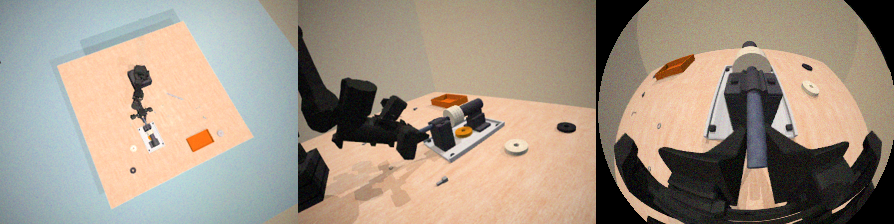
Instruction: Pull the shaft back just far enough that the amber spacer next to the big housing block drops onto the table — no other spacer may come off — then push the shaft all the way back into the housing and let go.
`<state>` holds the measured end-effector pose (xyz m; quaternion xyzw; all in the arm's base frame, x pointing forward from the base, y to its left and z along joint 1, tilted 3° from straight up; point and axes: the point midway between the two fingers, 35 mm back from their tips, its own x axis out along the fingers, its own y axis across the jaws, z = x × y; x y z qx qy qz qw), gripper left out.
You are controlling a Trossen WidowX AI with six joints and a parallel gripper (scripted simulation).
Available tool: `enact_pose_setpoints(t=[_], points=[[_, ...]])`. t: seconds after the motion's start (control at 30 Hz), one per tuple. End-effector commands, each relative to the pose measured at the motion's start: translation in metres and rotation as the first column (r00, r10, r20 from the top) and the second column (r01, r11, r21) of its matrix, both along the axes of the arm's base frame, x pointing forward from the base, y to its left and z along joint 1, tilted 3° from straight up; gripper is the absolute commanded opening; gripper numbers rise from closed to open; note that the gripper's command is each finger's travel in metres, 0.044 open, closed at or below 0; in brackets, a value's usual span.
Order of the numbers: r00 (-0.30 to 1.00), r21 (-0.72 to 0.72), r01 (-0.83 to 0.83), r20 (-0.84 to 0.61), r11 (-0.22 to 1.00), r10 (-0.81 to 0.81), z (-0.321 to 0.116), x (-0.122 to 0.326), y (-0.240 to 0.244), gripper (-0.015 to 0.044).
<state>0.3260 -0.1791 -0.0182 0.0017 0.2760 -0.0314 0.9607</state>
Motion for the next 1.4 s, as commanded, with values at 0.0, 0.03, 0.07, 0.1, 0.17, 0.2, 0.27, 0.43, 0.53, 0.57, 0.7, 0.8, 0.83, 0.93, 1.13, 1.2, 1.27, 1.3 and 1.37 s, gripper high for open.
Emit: enact_pose_setpoints(t=[0.0, 0.03, 0.07, 0.1, 0.17, 0.2, 0.27, 0.43, 0.53, 0.57, 0.7, 0.8, 0.83, 0.93, 1.13, 1.2, 1.27, 1.3, 1.37], points=[[1.0, 0.001, -0.007, 0.005, 1.0, 0.007, 0.001, 0.004, 0.001, 0.0], [1.0, 0.001, -0.007, 0.005, 1.0, 0.007, 0.001, 0.004, 0.001, 0.0], [1.0, 0.001, -0.007, 0.005, 1.0, 0.007, 0.001, 0.005, 0.001, 0.0], [1.0, 0.001, -0.007, 0.005, 1.0, 0.007, 0.001, 0.005, 0.001, 0.0], [1.0, 0.001, -0.007, 0.006, 1.0, 0.007, 0.001, 0.006, 0.001, 0.0], [1.0, 0.001, -0.007, 0.006, 1.0, 0.007, 0.001, 0.006, 0.001, 0.0], [1.0, 0.001, -0.007, 0.006, 1.0, 0.007, 0.001, 0.007, 0.001, 0.0], [1.0, 0.001, -0.007, 0.006, 1.0, 0.007, 0.001, 0.008, 0.001, 0.0], [1.0, 0.001, -0.007, 0.006, 1.0, 0.007, 0.001, 0.009, 0.001, 0.0], [1.0, 0.001, -0.007, 0.006, 1.0, 0.007, 0.001, 0.01, 0.001, 0.0], [1.0, 0.001, -0.007, 0.006, 1.0, 0.007, 0.001, 0.011, 0.001, 0.0], [1.0, 0.001, -0.007, 0.006, 1.0, 0.007, 0.001, 0.012, 0.001, 0.0], [1.0, 0.001, -0.007, 0.006, 1.0, 0.007, 0.001, 0.012, 0.001, 0.0], [1.0, 0.001, -0.007, 0.006, 1.0, 0.007, 0.001, 0.013, 0.001, 0.0], [1.0, 0.001, -0.007, 0.006, 1.0, 0.007, 0.001, 0.015, 0.001, 0.0], [1.0, 0.001, -0.007, 0.006, 1.0, 0.007, 0.001, 0.016, 0.001, 0.0], [1.0, 0.001, -0.007, 0.006, 1.0, 0.007, 0.001, 0.016, 0.001, 0.0], [1.0, 0.001, -0.007, 0.006, 1.0, 0.007, 0.001, 0.017, 0.001, 0.0], [1.0, 0.001, -0.007, 0.007, 1.0, 0.007, 0.001, 0.017, 0.001, 0.0]])
